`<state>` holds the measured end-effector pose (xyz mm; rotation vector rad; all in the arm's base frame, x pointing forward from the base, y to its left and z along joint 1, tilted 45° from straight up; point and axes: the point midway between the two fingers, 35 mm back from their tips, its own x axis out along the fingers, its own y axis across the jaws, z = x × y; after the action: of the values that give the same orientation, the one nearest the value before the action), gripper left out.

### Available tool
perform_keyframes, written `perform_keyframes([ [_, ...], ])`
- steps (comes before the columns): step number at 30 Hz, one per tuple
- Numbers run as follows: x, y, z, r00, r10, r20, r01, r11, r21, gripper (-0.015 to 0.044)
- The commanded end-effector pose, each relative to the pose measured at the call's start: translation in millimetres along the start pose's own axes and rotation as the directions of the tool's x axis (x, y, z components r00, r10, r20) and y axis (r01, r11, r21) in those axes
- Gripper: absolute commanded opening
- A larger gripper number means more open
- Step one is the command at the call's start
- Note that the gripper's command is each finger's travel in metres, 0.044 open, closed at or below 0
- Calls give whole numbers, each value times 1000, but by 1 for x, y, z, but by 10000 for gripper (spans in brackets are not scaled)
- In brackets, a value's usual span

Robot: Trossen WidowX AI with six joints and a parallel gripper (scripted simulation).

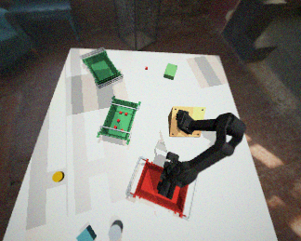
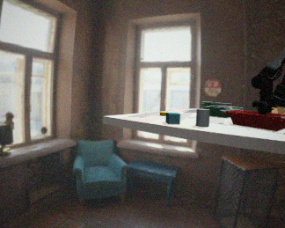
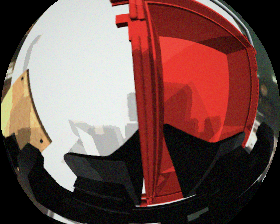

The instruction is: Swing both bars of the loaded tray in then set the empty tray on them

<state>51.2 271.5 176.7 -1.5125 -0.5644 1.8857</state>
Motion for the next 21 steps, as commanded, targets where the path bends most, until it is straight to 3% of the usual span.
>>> perform_keyframes([
  [1, -9, 1, -2, 1000, 9, -5, -9, 1000, 2, 0],
  [13, -73, 1, -1, 1000, 10, -7, -10, 1000, 1, 0],
  [21, -77, 2, 0, 1000, 10, -7, -10, 1000, 1, 0],
])
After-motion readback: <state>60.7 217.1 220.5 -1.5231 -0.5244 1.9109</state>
